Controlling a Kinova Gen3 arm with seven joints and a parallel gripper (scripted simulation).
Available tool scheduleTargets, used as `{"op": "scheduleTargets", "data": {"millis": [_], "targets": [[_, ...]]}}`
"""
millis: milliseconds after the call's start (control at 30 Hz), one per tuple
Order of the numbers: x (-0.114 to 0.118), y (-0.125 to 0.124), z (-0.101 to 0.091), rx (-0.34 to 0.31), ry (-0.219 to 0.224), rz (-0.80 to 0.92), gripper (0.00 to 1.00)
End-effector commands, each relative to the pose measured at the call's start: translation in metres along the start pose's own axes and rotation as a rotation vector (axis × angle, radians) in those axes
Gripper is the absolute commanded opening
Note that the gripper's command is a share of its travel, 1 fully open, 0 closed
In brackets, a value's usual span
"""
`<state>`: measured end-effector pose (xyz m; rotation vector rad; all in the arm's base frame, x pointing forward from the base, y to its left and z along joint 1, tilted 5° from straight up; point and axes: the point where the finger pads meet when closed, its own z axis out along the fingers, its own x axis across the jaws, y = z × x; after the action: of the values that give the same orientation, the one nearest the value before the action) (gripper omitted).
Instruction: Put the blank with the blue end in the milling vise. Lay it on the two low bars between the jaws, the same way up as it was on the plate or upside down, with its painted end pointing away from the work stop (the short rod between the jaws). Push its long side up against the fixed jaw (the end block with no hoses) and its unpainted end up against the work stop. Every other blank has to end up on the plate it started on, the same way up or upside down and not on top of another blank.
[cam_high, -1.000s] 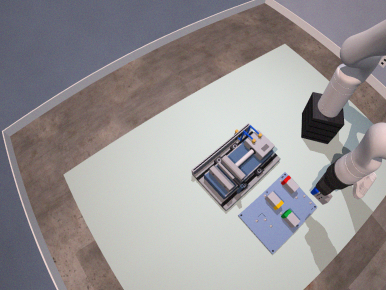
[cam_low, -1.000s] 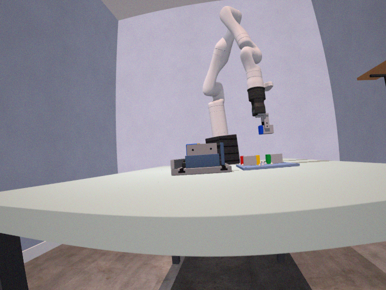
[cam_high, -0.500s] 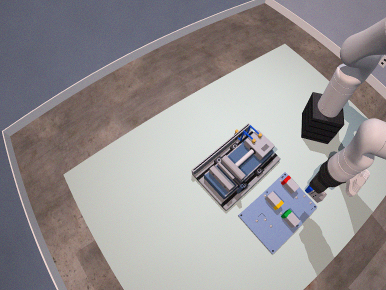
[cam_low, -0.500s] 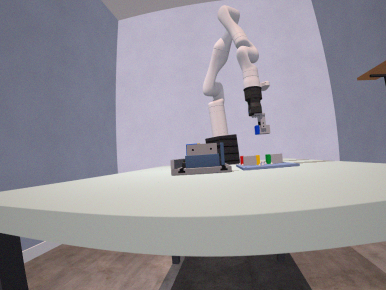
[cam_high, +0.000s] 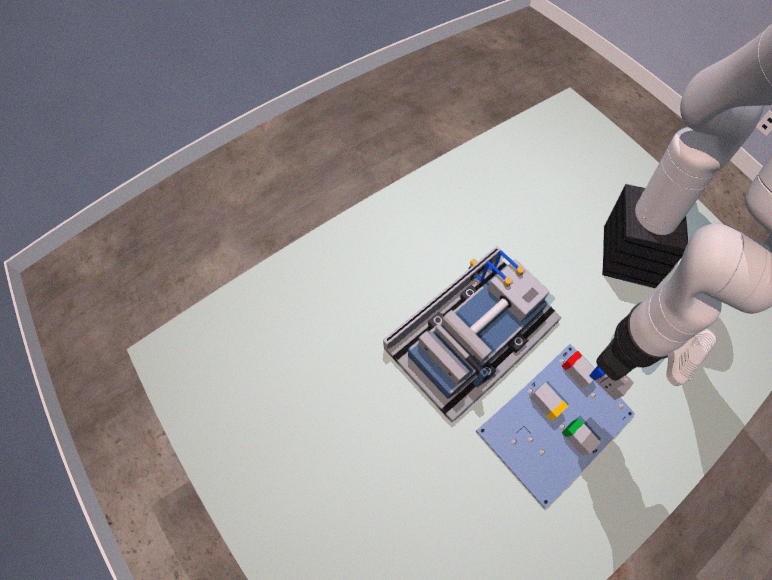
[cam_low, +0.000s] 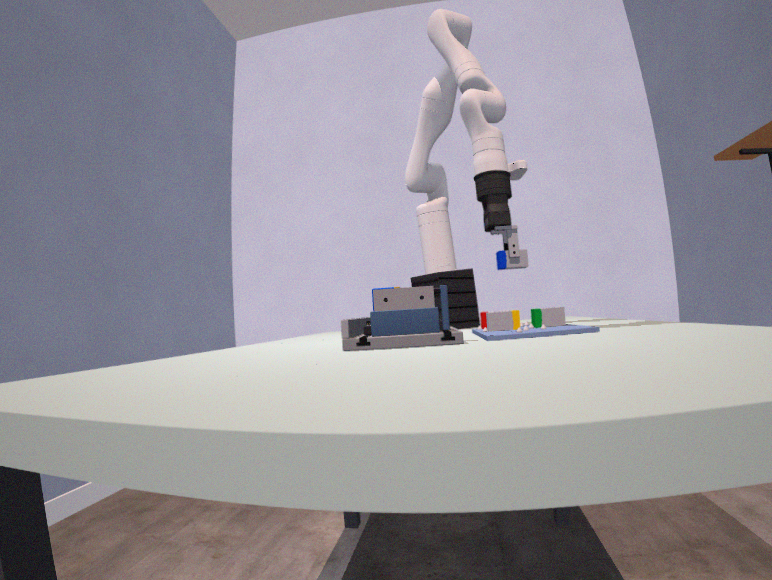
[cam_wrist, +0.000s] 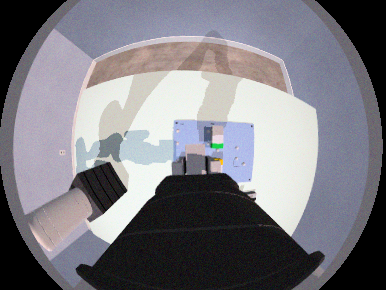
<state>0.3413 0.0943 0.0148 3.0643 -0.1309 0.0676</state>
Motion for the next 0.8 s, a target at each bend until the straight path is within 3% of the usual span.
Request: {"op": "scheduleTargets", "data": {"millis": [0, 767], "targets": [[0.007, 0.012, 0.0, 0.001, 0.001, 0.023, 0.0], [0.037, 0.068, 0.001, 0.001, 0.001, 0.03, 0.0]]}}
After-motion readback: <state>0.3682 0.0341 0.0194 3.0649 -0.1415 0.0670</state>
